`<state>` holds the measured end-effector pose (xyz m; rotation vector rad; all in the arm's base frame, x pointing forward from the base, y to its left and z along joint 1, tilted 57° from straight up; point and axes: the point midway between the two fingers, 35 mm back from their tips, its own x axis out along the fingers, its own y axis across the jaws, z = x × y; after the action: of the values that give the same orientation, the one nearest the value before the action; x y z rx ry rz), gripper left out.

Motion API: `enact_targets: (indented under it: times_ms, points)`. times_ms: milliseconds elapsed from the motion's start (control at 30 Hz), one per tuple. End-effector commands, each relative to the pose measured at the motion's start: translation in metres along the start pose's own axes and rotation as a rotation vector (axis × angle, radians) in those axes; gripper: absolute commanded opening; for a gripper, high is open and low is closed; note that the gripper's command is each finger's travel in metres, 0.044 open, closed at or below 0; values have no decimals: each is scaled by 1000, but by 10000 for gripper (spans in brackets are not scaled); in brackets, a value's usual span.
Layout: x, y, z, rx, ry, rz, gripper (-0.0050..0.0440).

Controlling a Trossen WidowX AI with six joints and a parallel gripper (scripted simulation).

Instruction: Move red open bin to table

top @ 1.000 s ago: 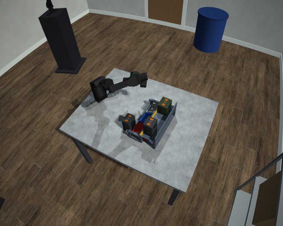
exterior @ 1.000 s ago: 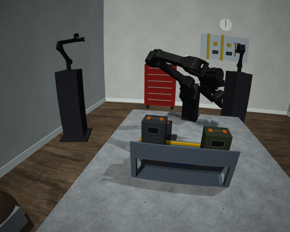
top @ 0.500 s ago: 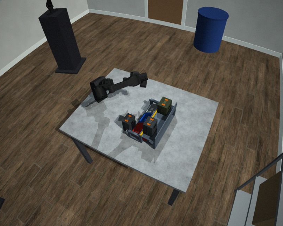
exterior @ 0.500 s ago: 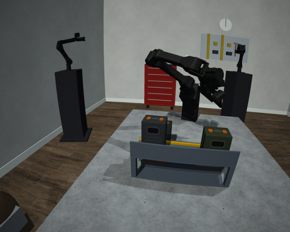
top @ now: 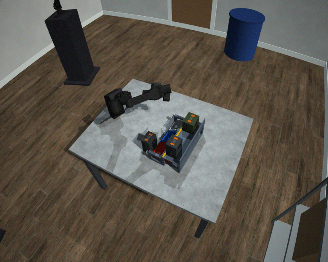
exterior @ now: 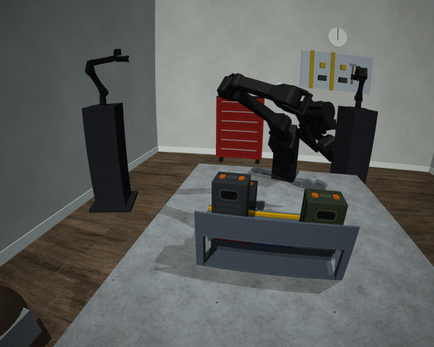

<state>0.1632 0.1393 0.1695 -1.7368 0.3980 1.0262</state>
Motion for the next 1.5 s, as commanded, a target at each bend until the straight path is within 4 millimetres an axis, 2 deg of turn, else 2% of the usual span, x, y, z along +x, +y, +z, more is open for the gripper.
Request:
enact_targets:
  times_ms: [0, 667, 833, 1233, 1400, 1467]
  points:
    - [-2, -2, 0, 3, -4, -9, 440]
    - [-2, -2, 0, 3, -4, -9, 440]
    - [3, -32, -11, 217, -19, -84, 440]
    - [3, -32, -11, 217, -19, -84, 440]
    - [6, -46, -22, 420, -34, -159, 440]
    - [6, -46, -22, 420, -34, -159, 440]
